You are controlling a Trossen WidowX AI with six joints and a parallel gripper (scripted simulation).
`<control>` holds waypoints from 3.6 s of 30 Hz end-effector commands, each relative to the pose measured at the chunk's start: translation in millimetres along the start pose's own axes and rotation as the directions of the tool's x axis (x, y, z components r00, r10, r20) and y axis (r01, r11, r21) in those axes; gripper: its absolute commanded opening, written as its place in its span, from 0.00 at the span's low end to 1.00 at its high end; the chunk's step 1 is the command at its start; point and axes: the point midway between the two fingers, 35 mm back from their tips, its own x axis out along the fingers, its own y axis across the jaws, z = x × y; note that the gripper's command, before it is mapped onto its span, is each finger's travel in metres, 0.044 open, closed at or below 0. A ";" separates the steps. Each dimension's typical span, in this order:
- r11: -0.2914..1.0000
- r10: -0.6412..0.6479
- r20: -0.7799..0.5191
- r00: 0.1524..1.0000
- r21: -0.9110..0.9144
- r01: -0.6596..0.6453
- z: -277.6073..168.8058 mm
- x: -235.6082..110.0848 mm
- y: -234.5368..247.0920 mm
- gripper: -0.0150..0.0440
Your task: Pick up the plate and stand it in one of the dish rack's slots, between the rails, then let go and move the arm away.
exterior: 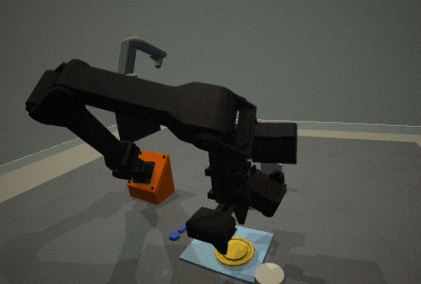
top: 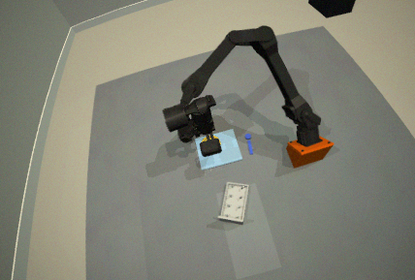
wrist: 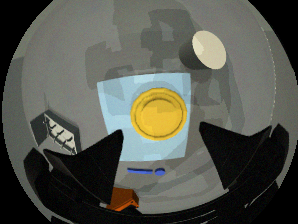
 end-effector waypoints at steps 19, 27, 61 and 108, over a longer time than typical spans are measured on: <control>1.000 -0.006 -0.002 1.000 -0.006 0.006 0.7 36.2 0.1 0.93; 1.000 -0.007 -0.002 1.000 -0.006 0.007 0.3 43.1 0.0 0.93; 0.999 0.008 0.036 0.999 -0.049 -0.006 14.0 -32.5 4.7 0.25; 0.910 0.003 -0.006 1.000 0.414 -0.001 -59.2 -127.7 139.2 0.25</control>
